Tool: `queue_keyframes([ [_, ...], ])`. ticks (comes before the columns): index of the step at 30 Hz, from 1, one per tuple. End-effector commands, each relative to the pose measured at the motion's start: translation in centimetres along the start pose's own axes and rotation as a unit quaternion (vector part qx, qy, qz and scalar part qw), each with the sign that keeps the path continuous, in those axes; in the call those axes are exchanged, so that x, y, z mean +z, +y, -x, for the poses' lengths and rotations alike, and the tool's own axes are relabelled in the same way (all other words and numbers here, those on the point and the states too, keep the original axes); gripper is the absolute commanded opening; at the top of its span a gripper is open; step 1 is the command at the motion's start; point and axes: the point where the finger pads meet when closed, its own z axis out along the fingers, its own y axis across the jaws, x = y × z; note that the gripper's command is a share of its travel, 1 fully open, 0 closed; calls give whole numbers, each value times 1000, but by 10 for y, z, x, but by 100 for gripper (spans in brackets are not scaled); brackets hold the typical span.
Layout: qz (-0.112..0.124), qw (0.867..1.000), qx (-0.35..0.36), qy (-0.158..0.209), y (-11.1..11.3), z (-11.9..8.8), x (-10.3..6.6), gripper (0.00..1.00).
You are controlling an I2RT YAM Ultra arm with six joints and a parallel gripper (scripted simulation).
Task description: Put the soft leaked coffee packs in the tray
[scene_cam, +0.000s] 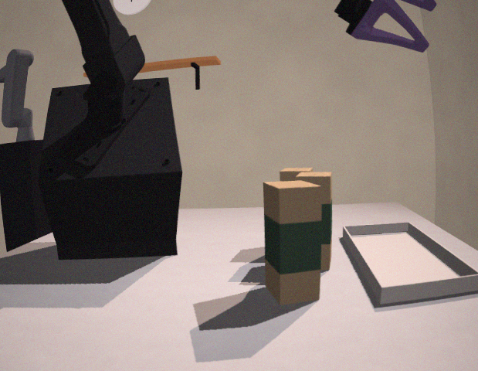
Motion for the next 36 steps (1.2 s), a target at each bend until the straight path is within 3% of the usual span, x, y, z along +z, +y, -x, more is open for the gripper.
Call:
queue_keyframes([
  [1,-52,995,52,65,-11,-36,7,100],
  [7,-107,982,90,126,-24,-86,8,100],
  [8,-112,981,94,130,-25,-89,8,100],
  [9,-132,975,116,133,-26,-88,7,100],
  [12,-132,975,117,133,-26,-88,7,100],
  [13,-165,965,128,160,-34,-114,3,100],
  [14,-181,959,133,172,-38,-126,1,100],
  [16,-196,954,137,182,-42,-136,-1,100],
  [19,-241,938,160,189,-48,-148,-8,100],
  [20,-239,939,162,186,-46,-144,-7,100],
  [21,-268,928,160,204,-55,-166,-14,100],
  [22,-270,927,160,205,-56,-168,-15,100],
  [23,-290,920,166,205,-59,-172,-19,100],
  [24,-284,923,173,195,-55,-161,-16,100],
  [26,-332,904,166,214,-69,-190,-30,100],
  [29,-333,903,166,214,-69,-191,-30,100],
  [30,-340,902,178,199,-66,-180,-29,100],
  [36,-417,871,162,201,-87,-211,-54,100],
])
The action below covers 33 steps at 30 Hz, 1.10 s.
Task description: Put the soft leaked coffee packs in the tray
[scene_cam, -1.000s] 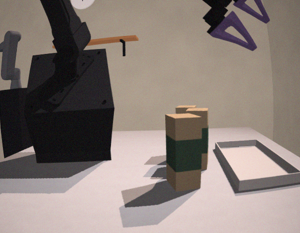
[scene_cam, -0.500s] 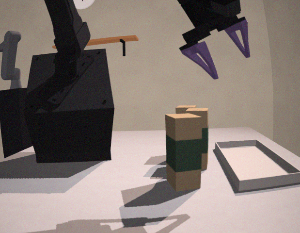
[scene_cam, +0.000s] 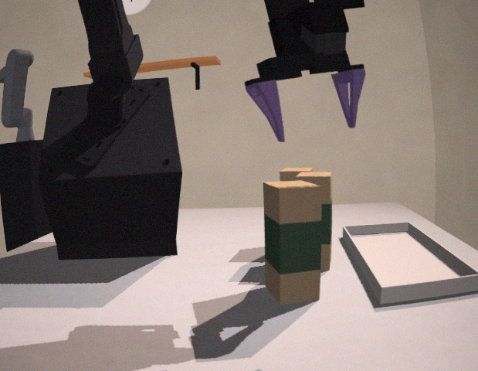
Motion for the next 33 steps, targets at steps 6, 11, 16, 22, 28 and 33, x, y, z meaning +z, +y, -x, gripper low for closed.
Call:
queue_keyframes([
  [6,-95,995,7,-17,-38,-18,4,100],
  [11,-92,995,13,-20,-35,-15,3,100],
  [16,-91,996,14,-21,-36,-15,2,100],
  [22,-91,996,14,-21,-36,-15,2,100],
  [28,-91,996,13,-21,-36,-15,2,100],
  [33,-91,996,13,-21,-36,-15,2,79],
])
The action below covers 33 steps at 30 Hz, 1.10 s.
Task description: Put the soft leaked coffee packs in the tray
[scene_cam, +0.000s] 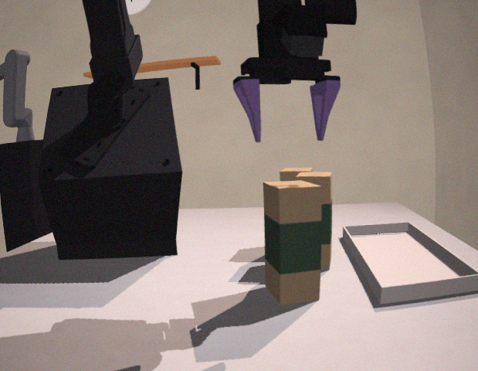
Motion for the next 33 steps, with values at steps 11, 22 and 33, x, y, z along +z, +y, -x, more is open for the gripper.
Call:
queue_keyframes([
  [11,-8,1000,-16,-3,-2,-4,0,79],
  [22,-11,1000,-13,3,-5,-7,37,79],
  [33,15,1000,0,-7,6,3,32,79],
])
